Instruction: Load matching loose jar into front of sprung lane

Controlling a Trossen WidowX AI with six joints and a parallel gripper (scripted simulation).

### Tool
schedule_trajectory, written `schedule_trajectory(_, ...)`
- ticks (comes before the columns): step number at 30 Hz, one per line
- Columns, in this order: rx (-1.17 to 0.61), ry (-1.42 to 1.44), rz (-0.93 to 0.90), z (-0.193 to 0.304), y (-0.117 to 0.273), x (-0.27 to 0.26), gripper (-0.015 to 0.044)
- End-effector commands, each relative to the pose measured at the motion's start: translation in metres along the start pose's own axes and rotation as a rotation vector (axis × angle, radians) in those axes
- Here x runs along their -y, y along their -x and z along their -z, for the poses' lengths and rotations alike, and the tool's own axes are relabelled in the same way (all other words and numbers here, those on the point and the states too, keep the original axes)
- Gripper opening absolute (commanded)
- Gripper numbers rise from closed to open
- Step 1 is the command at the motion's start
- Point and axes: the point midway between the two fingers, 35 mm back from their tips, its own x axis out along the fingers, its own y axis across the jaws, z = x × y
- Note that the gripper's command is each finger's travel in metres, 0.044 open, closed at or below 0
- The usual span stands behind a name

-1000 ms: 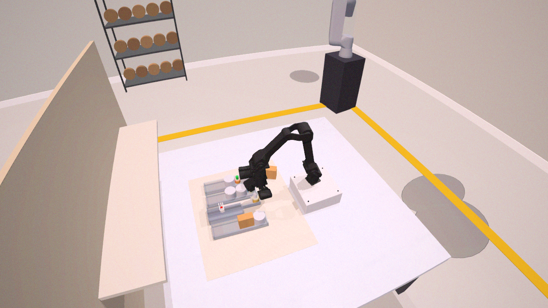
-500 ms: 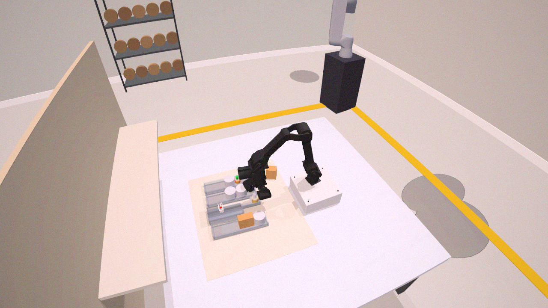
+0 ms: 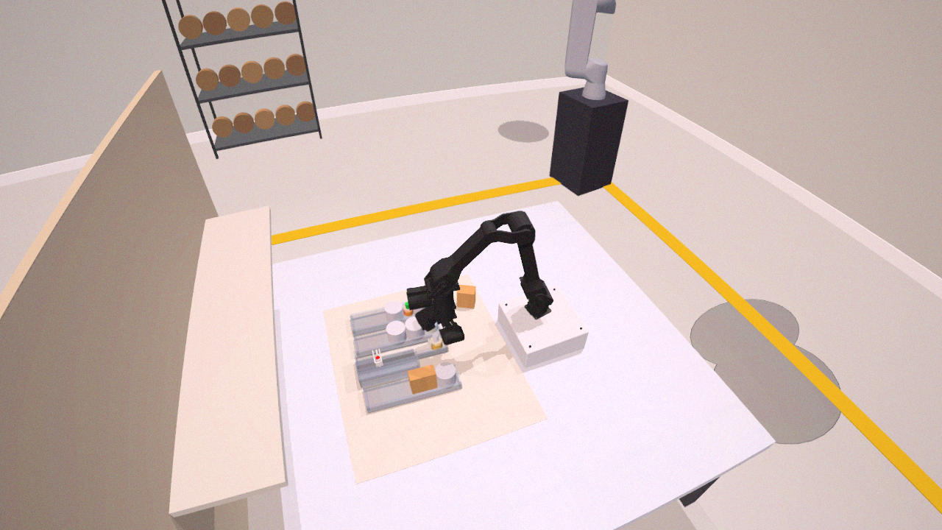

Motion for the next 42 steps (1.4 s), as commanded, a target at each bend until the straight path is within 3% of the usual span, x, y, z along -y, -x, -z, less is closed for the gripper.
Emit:
schedule_trajectory(1,0.026,-0.005,0.003,-0.01,0.002,0.001,0.0)
schedule_trajectory(42,0.027,-0.005,0.003,-0.025,0.005,0.001,0.0)
